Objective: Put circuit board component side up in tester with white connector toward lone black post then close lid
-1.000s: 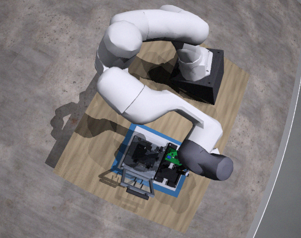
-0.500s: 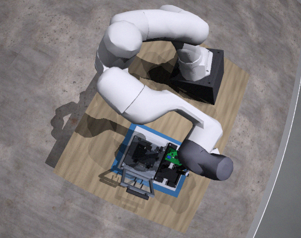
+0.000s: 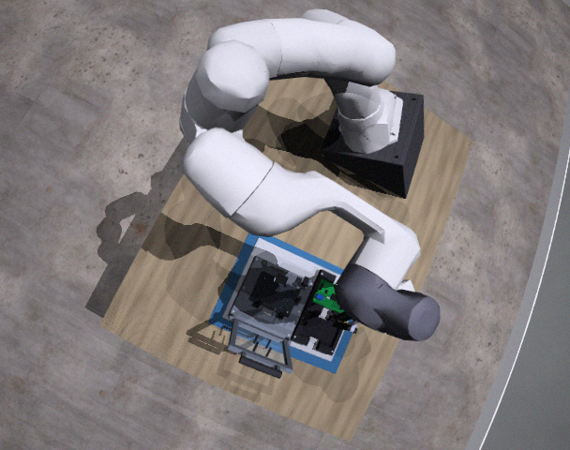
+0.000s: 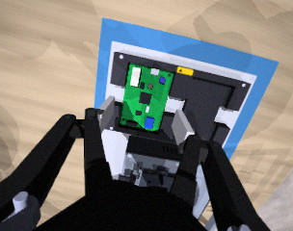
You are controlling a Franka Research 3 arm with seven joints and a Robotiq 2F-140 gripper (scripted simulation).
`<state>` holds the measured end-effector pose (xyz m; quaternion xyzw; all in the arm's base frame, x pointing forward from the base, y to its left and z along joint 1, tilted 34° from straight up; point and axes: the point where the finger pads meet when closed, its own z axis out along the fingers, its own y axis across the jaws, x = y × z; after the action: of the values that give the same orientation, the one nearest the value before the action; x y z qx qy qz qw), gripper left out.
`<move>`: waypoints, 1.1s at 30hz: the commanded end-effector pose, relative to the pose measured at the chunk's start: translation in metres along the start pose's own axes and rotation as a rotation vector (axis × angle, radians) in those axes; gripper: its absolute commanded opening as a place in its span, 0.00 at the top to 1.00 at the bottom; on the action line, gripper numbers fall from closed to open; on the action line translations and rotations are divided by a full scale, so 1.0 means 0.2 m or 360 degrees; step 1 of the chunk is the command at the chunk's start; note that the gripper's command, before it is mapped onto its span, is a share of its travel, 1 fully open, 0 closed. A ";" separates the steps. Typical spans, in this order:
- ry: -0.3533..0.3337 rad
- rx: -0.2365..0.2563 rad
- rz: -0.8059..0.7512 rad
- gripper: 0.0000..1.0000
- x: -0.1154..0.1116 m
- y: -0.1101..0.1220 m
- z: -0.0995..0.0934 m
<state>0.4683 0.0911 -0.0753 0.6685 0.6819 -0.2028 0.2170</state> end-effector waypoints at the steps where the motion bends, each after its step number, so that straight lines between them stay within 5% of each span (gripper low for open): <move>1: 0.0004 0.0000 0.0005 0.42 0.00 0.00 0.02; 33: 0.0004 0.0000 0.0005 0.42 0.01 -0.01 0.18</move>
<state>0.4667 0.0729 -0.1048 0.6677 0.6825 -0.2036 0.2167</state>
